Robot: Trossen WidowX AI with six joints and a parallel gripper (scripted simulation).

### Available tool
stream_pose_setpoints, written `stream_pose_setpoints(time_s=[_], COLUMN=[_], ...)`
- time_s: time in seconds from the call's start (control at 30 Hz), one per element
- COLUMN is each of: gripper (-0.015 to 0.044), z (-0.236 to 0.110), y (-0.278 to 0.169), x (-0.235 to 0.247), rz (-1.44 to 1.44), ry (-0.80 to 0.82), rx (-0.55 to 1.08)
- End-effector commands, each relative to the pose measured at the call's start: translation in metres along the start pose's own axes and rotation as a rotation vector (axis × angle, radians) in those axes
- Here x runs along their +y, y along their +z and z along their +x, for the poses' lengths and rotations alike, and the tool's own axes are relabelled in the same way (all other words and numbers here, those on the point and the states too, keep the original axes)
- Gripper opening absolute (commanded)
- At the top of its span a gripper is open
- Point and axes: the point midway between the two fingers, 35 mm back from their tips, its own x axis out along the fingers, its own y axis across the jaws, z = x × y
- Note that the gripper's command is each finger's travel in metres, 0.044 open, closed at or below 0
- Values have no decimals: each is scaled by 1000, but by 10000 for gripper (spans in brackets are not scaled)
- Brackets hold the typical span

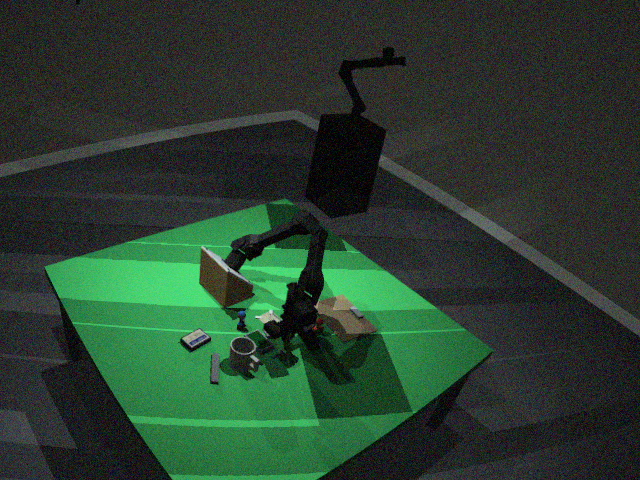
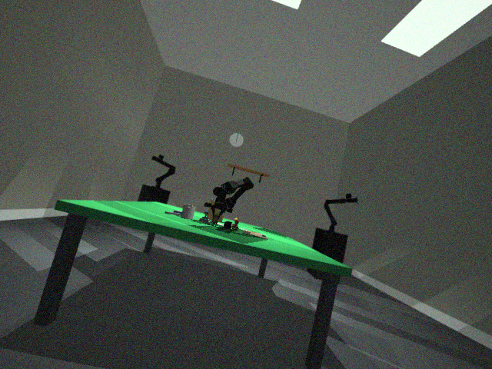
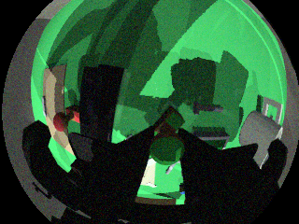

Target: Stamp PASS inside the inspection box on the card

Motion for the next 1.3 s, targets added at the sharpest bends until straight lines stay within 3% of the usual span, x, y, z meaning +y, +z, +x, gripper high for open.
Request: stream_pose_setpoints(time_s=[0.0,1.27], gripper=[0,0], z=[-4,-22], y=[1,2], x=[-1,-2], rz=[-5,-5], ry=[-4,-7], rx=[-2,-2])
